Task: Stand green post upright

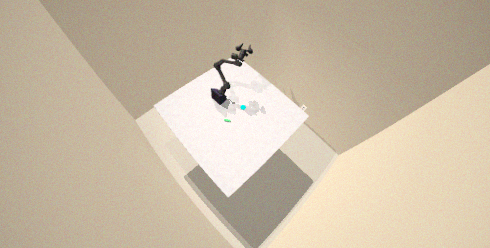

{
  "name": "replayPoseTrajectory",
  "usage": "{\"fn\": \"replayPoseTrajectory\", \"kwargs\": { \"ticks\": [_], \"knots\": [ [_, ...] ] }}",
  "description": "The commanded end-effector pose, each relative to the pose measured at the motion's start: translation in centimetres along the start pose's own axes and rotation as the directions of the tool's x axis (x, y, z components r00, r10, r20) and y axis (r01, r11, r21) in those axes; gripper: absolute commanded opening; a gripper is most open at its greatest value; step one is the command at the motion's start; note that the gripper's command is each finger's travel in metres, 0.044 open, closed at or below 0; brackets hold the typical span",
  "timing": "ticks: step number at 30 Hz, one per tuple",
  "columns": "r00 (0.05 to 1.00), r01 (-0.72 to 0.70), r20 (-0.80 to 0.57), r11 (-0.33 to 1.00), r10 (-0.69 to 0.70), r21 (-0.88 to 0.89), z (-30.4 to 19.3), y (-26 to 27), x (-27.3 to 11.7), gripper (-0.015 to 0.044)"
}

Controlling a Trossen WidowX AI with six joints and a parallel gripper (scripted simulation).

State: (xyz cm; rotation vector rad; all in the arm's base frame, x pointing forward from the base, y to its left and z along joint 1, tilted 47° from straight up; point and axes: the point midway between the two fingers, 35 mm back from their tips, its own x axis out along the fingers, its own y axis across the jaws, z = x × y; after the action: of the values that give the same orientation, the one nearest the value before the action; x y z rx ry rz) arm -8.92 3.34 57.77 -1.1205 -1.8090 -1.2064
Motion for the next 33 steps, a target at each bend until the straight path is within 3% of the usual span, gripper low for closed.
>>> {"fn": "replayPoseTrajectory", "kwargs": {
  "ticks": [1, 7, 19, 33],
  "knots": [
    [1.0, -0.007, -0.002, 1.0, 0.007, 0.003, 0.0, 0.2, 0.0, 0.0374],
    [0.977, -0.211, -0.011, 0.974, 0.212, 0.08, 0.6, 7.5, -1.4, 0.0233],
    [0.793, -0.608, 0.08, 0.779, 0.604, 0.149, 2.5, 21.2, -6.8, 0.0233],
    [0.394, -0.908, 0.157, 0.358, 0.905, 0.216, 3.2, 33.2, -18.8, 0.0233]
  ]
}}
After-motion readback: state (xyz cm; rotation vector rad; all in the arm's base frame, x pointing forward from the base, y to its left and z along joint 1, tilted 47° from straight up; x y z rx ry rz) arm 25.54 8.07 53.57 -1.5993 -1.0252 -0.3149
